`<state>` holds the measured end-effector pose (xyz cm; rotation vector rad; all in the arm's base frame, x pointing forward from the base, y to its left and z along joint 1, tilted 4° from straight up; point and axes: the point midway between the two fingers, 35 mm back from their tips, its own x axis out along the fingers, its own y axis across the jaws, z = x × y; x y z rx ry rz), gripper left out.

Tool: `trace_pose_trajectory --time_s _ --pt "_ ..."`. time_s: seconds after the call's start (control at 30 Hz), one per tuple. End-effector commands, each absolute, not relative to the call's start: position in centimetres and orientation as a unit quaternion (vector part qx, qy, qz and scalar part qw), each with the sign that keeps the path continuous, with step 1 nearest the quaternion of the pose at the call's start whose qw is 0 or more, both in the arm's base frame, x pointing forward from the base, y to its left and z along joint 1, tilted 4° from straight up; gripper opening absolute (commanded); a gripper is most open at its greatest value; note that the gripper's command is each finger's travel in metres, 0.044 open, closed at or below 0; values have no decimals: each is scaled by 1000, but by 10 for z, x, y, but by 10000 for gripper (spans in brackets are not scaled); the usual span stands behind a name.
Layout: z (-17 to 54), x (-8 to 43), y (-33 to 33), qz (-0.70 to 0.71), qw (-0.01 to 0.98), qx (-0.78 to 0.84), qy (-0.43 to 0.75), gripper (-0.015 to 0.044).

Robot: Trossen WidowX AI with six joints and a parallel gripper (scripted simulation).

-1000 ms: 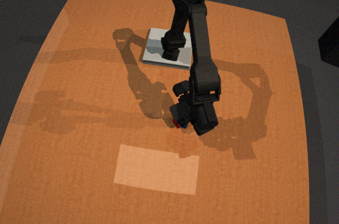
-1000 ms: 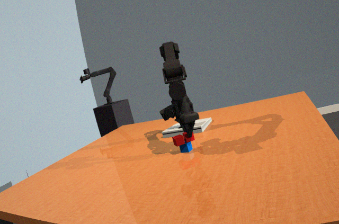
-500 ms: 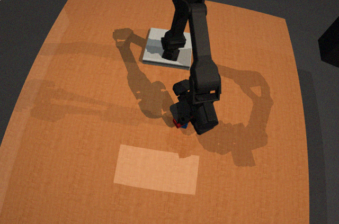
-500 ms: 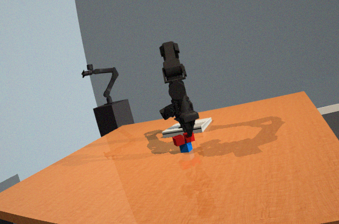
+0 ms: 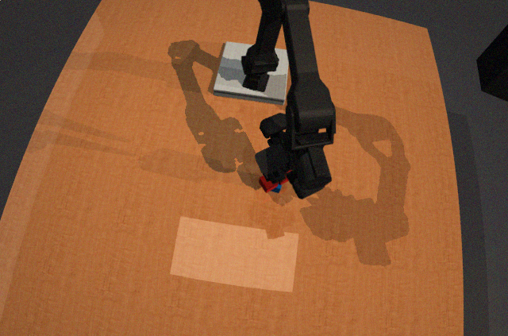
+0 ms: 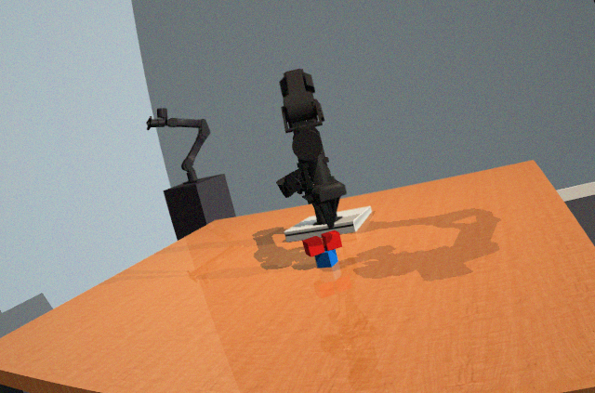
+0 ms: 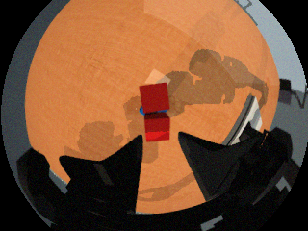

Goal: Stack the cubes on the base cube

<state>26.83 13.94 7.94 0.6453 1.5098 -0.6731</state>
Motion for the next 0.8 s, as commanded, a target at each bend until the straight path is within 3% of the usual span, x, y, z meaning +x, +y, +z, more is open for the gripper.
trace_pose_trajectory --time_s 0.0,0.53,0.77 --pt "87 270 140 -291 634 283 658 205" --pt "112 271 140 -291 634 283 658 205" --pt "120 271 140 -293 633 284 658 389"
